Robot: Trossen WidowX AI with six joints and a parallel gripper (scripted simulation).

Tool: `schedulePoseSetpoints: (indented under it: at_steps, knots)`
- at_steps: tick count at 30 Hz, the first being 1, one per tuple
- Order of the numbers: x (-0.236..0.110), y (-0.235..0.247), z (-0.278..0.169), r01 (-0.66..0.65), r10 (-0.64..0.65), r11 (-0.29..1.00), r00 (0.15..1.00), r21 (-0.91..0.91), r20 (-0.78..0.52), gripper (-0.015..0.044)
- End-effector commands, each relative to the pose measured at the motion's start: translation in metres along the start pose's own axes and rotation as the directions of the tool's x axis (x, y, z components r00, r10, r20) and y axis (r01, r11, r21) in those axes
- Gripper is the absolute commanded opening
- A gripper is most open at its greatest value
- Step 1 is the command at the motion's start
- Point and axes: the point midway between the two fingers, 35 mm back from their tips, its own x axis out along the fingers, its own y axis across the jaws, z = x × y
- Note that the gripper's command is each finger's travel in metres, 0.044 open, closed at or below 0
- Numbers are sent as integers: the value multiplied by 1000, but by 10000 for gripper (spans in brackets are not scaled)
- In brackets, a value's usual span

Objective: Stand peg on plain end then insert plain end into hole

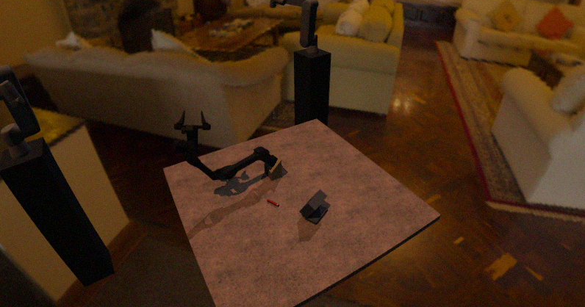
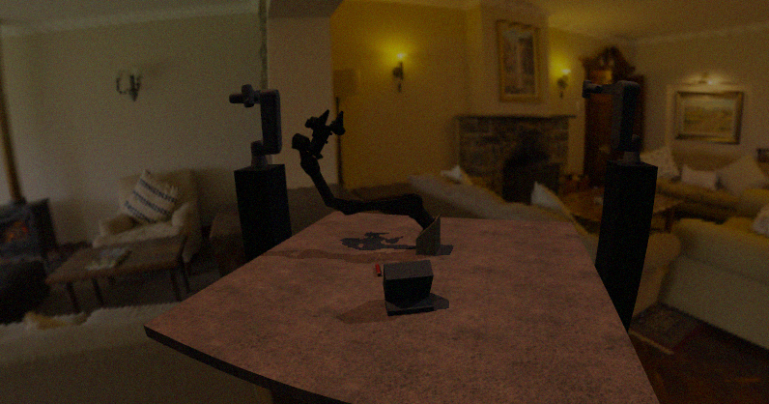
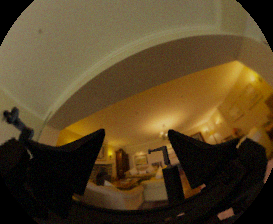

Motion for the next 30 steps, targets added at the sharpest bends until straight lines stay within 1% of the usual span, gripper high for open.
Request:
schedulePoseSetpoints:
  at_steps: [1,4,8,15,23,30]
  knots:
    - [15,-20,3,89,-87,994,995,-58,41,440]
    - [24,-34,6,150,-144,985,987,-90,67,440]
    - [44,-63,13,272,-259,954,959,-123,112,440]
    - [67,-118,28,481,-451,861,872,-164,189,440]
    - [76,-179,50,678,-626,711,732,-188,269,440]
    - [67,-235,69,824,-760,542,564,-165,322,440]
